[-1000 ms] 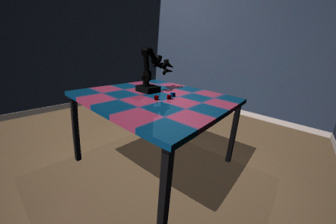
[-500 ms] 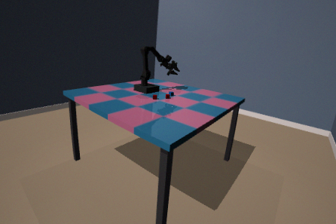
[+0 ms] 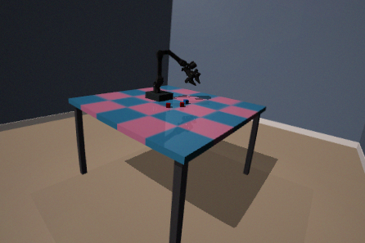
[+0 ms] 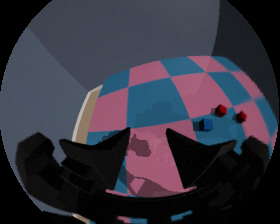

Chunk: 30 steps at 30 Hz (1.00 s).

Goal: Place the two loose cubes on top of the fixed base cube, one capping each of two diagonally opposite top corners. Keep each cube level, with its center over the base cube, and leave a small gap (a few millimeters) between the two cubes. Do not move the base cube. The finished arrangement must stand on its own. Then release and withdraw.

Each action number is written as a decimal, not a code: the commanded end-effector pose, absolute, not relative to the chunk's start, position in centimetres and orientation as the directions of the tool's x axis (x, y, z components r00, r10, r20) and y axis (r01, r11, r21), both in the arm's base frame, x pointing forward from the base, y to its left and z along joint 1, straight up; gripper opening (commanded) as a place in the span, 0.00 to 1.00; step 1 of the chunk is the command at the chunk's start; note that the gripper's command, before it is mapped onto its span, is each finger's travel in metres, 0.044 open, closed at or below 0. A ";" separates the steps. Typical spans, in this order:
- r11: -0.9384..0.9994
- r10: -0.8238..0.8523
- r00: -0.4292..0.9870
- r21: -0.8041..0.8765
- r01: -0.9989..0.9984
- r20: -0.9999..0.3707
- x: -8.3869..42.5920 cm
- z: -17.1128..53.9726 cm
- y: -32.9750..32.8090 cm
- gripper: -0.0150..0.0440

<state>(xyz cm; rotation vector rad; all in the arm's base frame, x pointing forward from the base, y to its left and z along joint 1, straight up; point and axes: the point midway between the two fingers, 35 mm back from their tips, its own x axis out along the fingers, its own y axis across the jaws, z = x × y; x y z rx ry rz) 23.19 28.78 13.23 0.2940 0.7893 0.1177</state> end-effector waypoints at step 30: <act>0.861 -0.057 0.146 0.025 0.508 -0.988 33.3 10.8 6.0 0.70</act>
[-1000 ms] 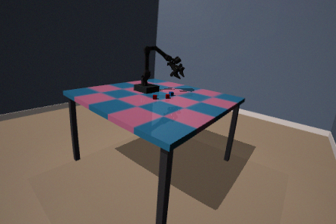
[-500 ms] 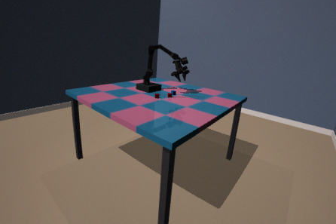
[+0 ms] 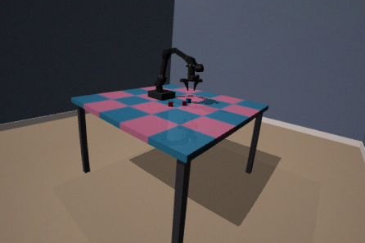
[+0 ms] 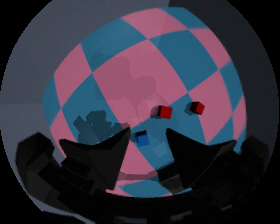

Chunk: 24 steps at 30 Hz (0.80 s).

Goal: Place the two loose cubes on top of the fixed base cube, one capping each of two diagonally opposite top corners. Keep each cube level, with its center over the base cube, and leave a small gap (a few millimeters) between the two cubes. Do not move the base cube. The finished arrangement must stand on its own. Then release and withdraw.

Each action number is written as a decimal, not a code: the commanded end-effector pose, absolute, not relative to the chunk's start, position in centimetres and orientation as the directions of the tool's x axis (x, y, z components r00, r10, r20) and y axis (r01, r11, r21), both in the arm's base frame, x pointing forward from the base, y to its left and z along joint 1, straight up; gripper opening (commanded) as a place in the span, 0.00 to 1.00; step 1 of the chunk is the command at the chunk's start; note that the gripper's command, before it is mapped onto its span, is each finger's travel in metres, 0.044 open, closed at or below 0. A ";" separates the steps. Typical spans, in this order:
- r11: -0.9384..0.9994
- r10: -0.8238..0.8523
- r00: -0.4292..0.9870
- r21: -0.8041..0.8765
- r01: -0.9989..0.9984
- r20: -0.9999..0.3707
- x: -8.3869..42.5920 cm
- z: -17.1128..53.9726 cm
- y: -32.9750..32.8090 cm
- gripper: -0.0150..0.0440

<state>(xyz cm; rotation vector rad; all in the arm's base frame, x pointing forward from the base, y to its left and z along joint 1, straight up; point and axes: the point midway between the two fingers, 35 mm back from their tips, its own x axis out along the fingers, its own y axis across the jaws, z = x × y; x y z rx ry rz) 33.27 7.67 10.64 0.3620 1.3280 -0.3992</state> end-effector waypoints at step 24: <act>0.797 0.009 0.029 0.024 0.603 -1.000 33.0 3.7 1.4 0.70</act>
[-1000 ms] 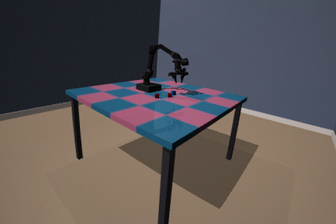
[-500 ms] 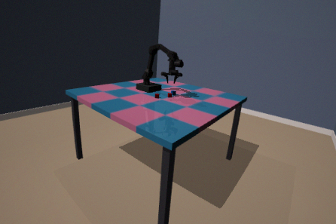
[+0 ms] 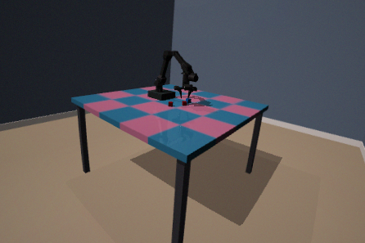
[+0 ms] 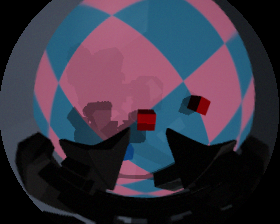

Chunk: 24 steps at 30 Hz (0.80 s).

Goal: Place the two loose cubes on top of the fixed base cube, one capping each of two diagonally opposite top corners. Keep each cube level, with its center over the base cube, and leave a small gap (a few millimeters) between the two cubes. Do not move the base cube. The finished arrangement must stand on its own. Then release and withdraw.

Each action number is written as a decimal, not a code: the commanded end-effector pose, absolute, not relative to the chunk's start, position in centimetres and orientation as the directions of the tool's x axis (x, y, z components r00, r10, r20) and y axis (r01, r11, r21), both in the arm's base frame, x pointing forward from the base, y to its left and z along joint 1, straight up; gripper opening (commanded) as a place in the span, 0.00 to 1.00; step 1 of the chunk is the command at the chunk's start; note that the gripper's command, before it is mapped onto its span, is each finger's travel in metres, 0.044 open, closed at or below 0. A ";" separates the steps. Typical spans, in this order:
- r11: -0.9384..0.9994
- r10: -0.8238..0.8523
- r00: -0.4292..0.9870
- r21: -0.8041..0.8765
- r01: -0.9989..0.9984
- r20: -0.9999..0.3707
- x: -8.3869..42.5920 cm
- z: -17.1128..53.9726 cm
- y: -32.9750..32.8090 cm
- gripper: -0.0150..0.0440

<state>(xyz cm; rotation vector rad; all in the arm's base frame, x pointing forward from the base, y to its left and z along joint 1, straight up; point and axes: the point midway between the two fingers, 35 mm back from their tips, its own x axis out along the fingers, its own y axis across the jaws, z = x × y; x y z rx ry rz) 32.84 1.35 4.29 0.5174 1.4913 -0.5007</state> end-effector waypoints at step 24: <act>0.797 0.009 0.028 0.024 0.603 -1.000 33.0 0.1 1.4 0.70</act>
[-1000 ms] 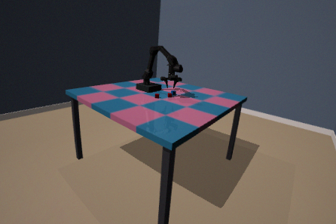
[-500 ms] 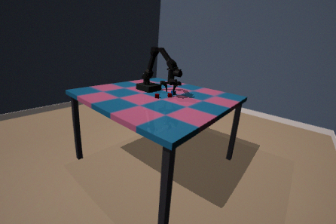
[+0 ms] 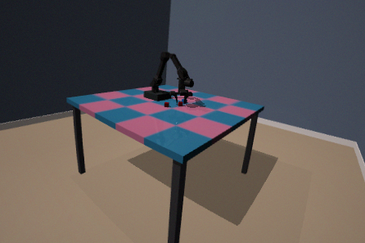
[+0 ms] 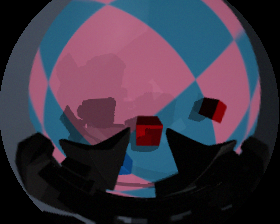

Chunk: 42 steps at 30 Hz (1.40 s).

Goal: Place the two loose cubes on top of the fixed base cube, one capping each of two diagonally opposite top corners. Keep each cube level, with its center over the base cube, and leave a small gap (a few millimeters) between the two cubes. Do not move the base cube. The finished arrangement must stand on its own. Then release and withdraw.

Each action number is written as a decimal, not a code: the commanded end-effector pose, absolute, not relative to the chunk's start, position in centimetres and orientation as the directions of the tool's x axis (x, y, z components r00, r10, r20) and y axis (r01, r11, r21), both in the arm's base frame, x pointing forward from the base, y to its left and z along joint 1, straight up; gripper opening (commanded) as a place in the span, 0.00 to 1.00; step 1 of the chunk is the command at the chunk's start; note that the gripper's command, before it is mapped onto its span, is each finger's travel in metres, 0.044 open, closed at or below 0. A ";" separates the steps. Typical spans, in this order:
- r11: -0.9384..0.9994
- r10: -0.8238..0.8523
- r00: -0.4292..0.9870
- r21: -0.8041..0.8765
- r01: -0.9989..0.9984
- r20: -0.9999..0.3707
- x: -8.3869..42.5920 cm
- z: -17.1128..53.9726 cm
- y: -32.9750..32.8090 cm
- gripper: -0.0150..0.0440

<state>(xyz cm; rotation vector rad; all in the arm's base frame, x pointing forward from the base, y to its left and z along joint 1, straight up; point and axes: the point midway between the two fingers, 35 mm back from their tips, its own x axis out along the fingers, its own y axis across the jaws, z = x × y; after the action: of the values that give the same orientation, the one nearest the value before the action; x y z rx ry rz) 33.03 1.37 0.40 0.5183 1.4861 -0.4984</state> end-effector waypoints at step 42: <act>0.787 0.003 0.056 0.037 0.616 -0.998 33.9 4.9 1.4 0.43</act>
<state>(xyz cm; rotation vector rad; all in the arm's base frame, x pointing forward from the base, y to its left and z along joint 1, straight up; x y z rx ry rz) 33.86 1.38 4.36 0.5377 1.4576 -0.5039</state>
